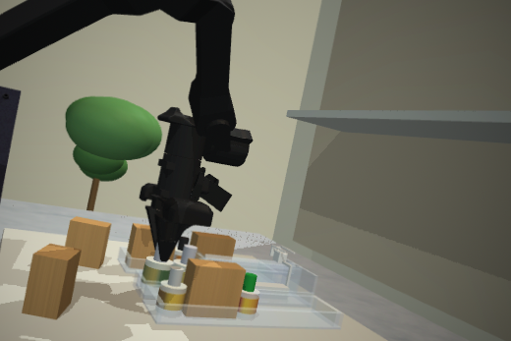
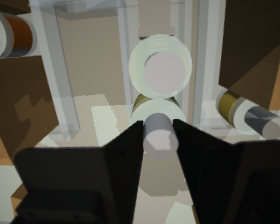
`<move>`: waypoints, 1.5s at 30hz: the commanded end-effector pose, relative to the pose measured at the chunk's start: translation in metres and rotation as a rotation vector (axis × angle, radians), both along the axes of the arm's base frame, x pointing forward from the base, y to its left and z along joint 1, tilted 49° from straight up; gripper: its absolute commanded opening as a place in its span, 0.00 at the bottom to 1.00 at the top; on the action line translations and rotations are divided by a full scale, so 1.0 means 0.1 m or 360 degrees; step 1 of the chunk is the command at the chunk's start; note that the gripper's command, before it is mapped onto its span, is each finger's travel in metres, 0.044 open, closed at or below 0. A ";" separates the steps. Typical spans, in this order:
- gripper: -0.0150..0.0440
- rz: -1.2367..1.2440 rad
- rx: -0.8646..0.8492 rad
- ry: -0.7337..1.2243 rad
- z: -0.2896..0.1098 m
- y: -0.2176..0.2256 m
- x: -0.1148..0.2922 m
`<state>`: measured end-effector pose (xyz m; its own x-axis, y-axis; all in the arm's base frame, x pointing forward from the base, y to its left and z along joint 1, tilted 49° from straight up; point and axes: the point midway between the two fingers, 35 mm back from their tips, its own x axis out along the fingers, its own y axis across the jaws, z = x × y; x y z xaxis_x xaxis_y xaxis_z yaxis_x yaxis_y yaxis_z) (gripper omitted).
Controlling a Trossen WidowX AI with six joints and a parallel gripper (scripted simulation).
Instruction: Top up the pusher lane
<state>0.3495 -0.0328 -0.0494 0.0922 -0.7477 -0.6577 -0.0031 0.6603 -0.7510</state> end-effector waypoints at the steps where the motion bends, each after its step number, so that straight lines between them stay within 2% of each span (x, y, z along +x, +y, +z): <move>1: 0.25 -0.0004 -0.0001 0.0000 0.00 0.00 -0.01; 45: 0.25 -0.0004 -0.0001 0.0000 0.00 0.00 0.02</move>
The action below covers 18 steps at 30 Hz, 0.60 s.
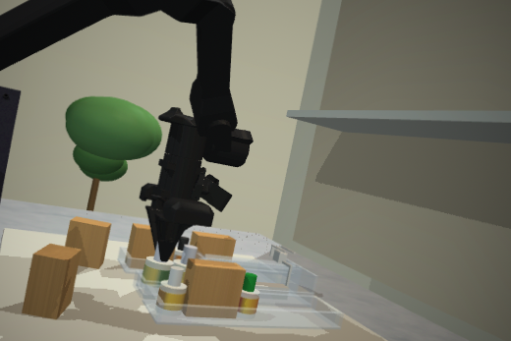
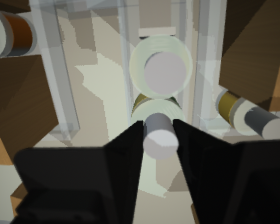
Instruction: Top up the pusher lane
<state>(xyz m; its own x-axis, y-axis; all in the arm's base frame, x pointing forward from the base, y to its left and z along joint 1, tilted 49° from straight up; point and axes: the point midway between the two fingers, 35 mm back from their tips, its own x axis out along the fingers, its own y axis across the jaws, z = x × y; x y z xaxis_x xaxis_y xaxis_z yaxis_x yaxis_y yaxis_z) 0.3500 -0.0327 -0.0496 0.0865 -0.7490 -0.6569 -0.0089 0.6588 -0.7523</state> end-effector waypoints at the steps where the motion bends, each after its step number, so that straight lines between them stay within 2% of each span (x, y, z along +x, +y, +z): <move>1: 0.25 -0.0003 0.0002 -0.0013 0.00 0.00 0.02; 18: 0.25 -0.0003 0.0002 -0.0013 0.00 0.00 -0.01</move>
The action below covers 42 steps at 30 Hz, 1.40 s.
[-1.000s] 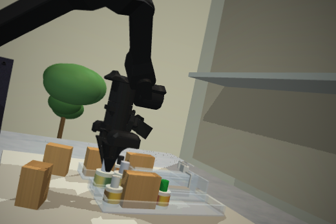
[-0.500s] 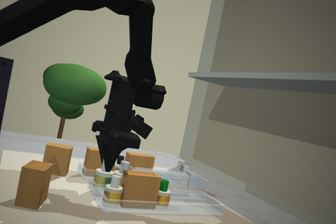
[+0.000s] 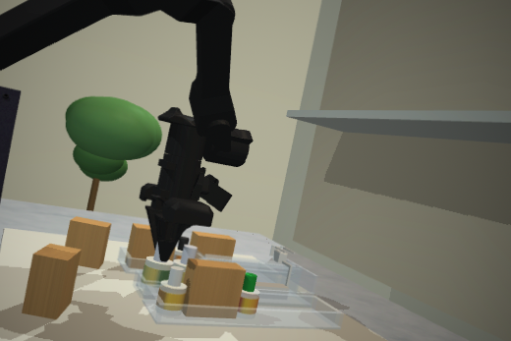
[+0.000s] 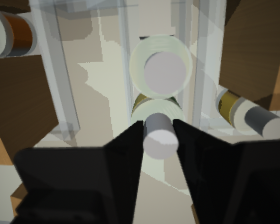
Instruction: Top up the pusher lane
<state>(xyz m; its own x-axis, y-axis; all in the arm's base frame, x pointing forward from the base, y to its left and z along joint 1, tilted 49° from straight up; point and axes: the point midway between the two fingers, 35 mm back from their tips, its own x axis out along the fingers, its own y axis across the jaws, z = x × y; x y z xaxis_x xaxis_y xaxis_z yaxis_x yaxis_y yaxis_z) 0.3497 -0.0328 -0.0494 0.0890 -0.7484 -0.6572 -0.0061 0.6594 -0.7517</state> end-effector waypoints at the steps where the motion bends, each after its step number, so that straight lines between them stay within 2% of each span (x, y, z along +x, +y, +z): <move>1: 0.25 -0.0003 0.0000 -0.0007 0.00 0.00 -0.01; 16: 0.25 -0.0003 0.0000 -0.0007 0.00 0.00 -0.02; 23: 0.57 -0.0003 0.0000 -0.0007 0.00 0.00 0.00; 24: 0.58 -0.0003 0.0000 -0.0007 0.00 0.00 0.00; 42: 0.58 -0.0003 0.0002 -0.0007 0.13 0.15 -0.04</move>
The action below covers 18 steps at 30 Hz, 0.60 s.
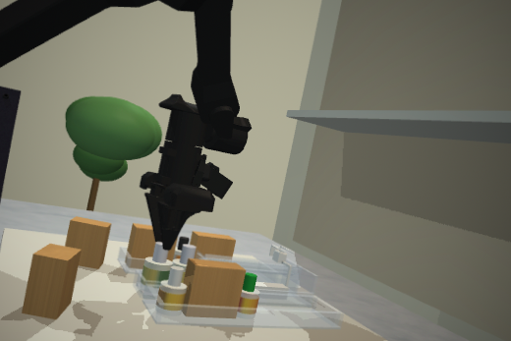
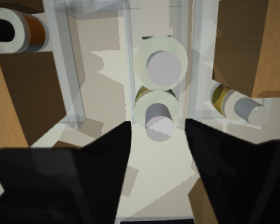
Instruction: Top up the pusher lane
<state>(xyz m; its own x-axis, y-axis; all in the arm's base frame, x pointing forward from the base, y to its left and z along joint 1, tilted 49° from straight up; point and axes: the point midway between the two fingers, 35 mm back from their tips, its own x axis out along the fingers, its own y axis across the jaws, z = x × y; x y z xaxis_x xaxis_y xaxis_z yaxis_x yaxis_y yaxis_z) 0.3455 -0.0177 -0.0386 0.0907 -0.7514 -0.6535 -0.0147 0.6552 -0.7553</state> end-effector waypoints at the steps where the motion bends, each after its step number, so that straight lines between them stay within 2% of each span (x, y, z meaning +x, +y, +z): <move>1: 0.58 -0.0014 0.0011 -0.0015 0.02 0.00 -0.01; 18: 0.58 -0.0014 0.0012 -0.0011 -0.02 -0.02 -0.55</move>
